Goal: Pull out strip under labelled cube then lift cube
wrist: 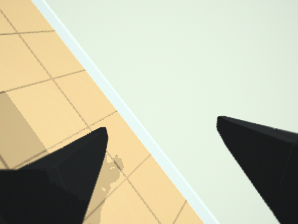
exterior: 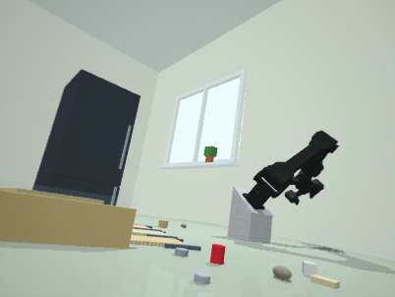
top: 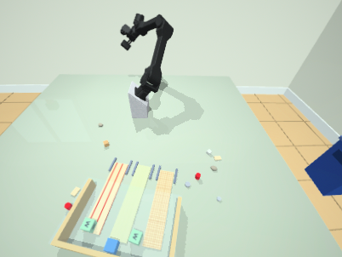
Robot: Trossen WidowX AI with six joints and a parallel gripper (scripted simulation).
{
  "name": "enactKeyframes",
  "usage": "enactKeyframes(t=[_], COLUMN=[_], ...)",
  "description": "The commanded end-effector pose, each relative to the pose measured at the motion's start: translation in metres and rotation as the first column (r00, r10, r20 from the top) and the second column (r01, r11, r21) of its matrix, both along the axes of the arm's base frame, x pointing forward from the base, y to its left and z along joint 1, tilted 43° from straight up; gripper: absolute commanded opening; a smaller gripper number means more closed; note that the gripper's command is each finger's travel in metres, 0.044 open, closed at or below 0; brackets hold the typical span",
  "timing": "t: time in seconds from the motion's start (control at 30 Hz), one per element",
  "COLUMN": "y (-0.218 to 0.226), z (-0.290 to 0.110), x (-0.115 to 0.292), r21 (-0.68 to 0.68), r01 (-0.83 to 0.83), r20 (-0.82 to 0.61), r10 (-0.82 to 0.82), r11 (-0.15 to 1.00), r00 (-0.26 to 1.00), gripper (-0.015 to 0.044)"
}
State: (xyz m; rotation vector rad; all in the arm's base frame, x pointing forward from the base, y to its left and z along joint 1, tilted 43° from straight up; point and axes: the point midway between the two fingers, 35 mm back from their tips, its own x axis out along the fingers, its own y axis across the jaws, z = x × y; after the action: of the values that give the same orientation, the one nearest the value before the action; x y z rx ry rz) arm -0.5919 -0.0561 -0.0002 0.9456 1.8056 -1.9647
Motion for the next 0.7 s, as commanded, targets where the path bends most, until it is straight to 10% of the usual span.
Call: enactKeyframes(t=[0.0, 0.67], y=[-0.003, -0.299], z=[0.000, 0.029], x=[0.001, 0.174], r21=[-0.004, -0.459], r01=[-0.005, -0.430], r20=[0.000, 0.007], r10=[0.005, 0.486], r11=[1.000, 0.778], r00=[1.000, 0.874], gripper=[0.0400, 0.0400])
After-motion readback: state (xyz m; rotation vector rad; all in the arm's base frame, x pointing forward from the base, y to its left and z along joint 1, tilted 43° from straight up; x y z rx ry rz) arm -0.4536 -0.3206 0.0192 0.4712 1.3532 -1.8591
